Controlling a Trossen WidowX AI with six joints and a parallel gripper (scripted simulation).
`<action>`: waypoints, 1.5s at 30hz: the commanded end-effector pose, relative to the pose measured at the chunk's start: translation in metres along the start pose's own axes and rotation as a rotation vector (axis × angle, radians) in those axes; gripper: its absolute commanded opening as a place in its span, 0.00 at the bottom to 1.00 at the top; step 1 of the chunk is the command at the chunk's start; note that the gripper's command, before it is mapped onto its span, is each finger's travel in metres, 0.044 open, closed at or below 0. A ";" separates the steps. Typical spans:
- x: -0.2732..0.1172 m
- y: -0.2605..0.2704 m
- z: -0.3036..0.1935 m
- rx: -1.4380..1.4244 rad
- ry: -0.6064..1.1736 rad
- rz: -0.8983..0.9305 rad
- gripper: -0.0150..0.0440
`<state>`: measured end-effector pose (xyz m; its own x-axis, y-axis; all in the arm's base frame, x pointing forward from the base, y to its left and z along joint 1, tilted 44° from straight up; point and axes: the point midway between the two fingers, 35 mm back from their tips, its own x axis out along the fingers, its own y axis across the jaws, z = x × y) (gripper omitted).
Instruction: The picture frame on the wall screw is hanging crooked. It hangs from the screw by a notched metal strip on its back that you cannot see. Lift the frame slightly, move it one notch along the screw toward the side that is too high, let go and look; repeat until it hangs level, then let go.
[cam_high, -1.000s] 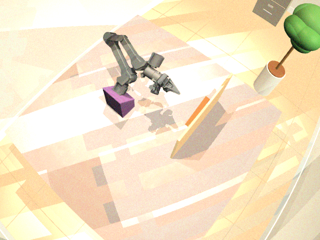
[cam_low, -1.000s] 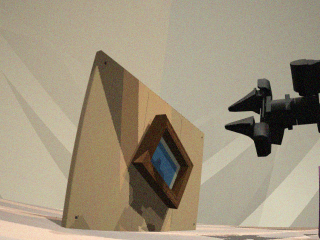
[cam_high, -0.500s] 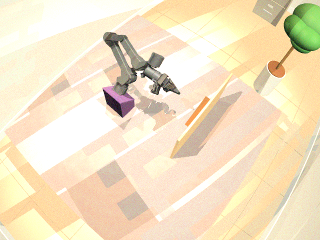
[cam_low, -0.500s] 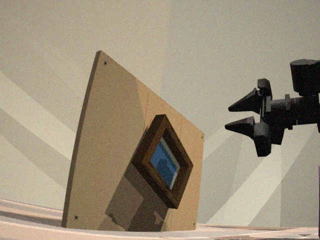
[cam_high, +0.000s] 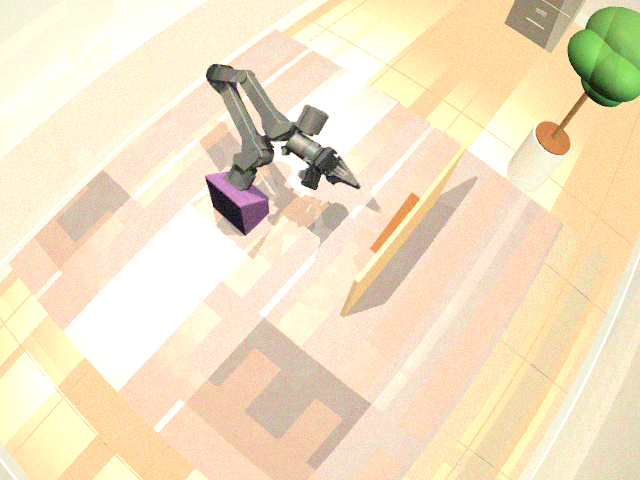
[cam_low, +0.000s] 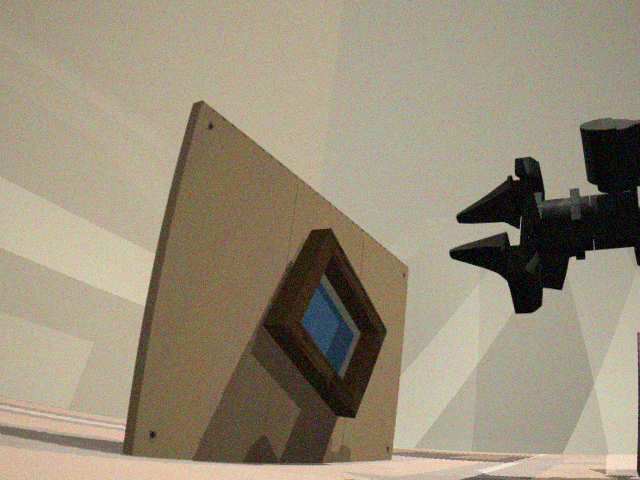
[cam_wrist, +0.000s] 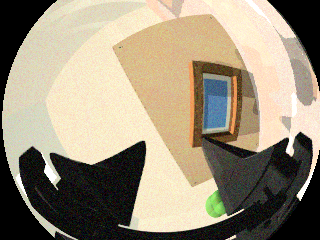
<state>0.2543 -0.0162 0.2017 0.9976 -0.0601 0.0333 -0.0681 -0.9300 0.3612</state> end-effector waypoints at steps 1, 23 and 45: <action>0.000 0.001 0.001 0.004 -0.003 0.005 0.69; 0.005 -0.046 0.016 -0.007 -0.018 -0.007 0.69; 0.002 -0.057 0.018 -0.010 -0.019 -0.008 0.69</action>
<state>0.2603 0.0308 0.1635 0.9985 -0.0546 0.0105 -0.0546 -0.9281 0.3684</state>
